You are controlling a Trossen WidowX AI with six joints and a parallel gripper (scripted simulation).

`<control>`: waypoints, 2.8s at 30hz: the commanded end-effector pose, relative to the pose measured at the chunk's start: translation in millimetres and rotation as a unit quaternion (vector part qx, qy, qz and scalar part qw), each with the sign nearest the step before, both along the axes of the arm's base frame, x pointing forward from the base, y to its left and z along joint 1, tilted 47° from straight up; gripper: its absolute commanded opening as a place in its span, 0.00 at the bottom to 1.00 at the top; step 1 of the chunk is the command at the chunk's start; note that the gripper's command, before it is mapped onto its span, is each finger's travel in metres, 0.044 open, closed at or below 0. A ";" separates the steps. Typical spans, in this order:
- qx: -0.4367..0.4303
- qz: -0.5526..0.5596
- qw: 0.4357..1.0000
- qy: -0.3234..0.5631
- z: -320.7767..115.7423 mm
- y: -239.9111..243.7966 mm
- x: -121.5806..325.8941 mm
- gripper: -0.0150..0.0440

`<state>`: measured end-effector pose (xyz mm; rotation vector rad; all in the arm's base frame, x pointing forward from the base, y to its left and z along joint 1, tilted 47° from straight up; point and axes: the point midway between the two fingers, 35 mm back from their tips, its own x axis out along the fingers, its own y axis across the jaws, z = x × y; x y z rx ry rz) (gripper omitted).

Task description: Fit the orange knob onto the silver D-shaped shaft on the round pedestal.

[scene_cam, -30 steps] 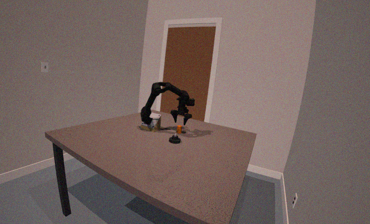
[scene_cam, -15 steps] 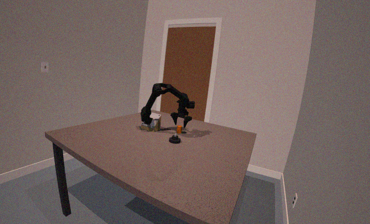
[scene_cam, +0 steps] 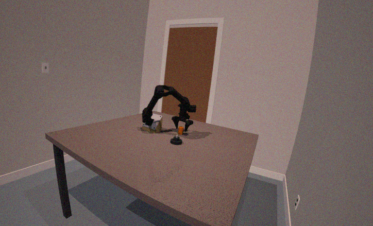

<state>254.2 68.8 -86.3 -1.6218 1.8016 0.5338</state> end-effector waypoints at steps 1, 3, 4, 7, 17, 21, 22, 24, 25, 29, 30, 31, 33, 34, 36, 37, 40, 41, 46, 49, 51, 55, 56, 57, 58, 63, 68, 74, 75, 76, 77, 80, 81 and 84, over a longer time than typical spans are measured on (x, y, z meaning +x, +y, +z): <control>-0.004 0.002 1.000 0.003 -6.0 -6.9 -1.6 1.00; -0.004 0.002 1.000 0.003 -8.1 -9.3 -1.9 1.00; -0.004 0.002 1.000 0.003 -9.1 -10.5 -2.1 1.00; -0.004 0.002 1.000 0.003 -12.2 -14.0 -2.6 1.00; -0.004 0.002 1.000 0.003 -16.6 -19.2 -3.4 0.82; -0.004 0.002 1.000 0.003 -16.6 -19.2 -3.4 0.64; -0.004 0.002 1.000 0.003 -16.6 -19.2 -3.4 0.60; -0.004 0.002 1.000 0.003 -16.6 -19.2 -3.4 0.51; -0.004 0.002 1.000 0.003 -16.6 -19.2 -3.4 0.50; -0.004 0.002 1.000 0.003 -16.6 -19.2 -3.4 0.45; -0.004 0.002 1.000 0.003 -16.6 -19.2 -3.4 0.41; -0.004 0.002 1.000 0.003 -16.0 -18.4 -3.2 0.37; -0.003 0.002 1.000 0.003 -11.8 -12.3 -1.3 0.28; -0.003 0.002 1.000 0.003 -8.5 -7.6 0.1 0.25; -0.002 0.002 1.000 0.003 -1.5 1.7 2.4 0.25; -0.001 0.003 1.000 0.003 2.2 6.4 3.4 0.25; 0.000 0.003 1.000 0.003 13.7 20.4 5.5 0.25; 0.000 0.003 1.000 0.003 17.7 25.0 6.0 0.25; 0.000 0.003 1.000 0.004 39.0 47.7 6.4 0.25; 0.000 0.003 1.000 0.004 52.8 60.8 5.2 0.25; 0.000 0.002 1.000 0.004 62.4 69.3 3.8 0.25; -0.001 0.002 1.000 0.004 78.9 82.8 0.3 0.25; -0.002 0.002 1.000 0.004 79.7 83.5 0.1 0.25; -0.002 0.002 1.000 0.004 79.7 83.5 0.1 0.25; -0.002 0.002 1.000 0.004 79.7 83.5 0.1 0.25; -0.004 0.006 1.000 0.002 78.9 82.6 0.2 0.25; -0.016 0.041 0.999 -0.028 83.2 86.0 0.0 0.25; -0.028 0.089 0.993 -0.072 93.3 94.5 -0.2 0.25; -0.030 0.097 0.992 -0.079 94.9 95.9 -0.3 0.25; -0.032 0.105 0.990 -0.086 96.6 97.3 -0.3 0.25; -0.034 0.112 0.989 -0.093 98.2 98.7 -0.4 0.25; -0.040 0.135 0.983 -0.115 103.2 102.9 -0.4 0.25; -0.042 0.142 0.981 -0.122 104.9 104.3 -0.5 0.25; -0.047 0.165 0.975 -0.143 109.8 108.4 -0.5 0.25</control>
